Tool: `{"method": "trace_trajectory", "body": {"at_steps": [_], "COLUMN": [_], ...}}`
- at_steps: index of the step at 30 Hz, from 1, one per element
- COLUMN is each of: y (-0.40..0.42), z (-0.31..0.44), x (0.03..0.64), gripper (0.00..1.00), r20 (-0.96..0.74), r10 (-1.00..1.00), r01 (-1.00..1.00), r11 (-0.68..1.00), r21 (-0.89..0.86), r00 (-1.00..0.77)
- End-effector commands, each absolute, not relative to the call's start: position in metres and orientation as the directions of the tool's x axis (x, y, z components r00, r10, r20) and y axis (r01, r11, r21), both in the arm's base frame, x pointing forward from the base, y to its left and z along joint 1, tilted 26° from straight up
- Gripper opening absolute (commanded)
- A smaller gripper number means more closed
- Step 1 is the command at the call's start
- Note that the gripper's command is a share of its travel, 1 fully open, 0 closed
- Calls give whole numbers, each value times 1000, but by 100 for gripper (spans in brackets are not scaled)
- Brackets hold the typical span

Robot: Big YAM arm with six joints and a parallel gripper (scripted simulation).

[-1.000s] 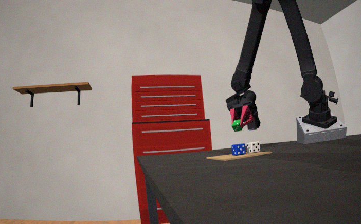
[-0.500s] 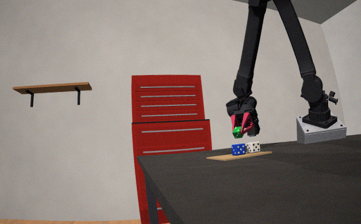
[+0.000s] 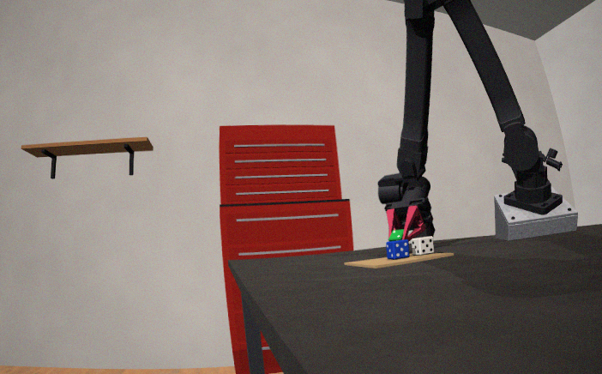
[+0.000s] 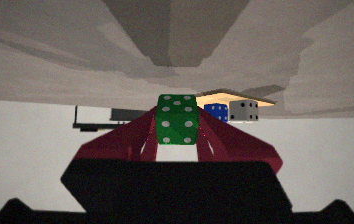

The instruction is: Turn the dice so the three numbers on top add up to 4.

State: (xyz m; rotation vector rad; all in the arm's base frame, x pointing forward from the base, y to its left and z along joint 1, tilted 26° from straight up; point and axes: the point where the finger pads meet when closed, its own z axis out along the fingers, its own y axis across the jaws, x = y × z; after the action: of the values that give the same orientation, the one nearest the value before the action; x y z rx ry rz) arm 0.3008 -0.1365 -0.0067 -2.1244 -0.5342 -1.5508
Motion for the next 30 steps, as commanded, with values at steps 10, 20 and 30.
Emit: {"method": "trace_trajectory", "body": {"at_steps": [10, 20, 30], "y": [-139, -139, -139], "z": [-3, -3, -3], "x": [301, 301, 301], "gripper": [26, 26, 26], "r20": [955, 956, 956], "r10": [24, 28, 28], "r01": [537, 538, 538], "r11": [-831, -831, -831], "r21": [-146, -141, -141], "r00": [296, 293, 293]}}
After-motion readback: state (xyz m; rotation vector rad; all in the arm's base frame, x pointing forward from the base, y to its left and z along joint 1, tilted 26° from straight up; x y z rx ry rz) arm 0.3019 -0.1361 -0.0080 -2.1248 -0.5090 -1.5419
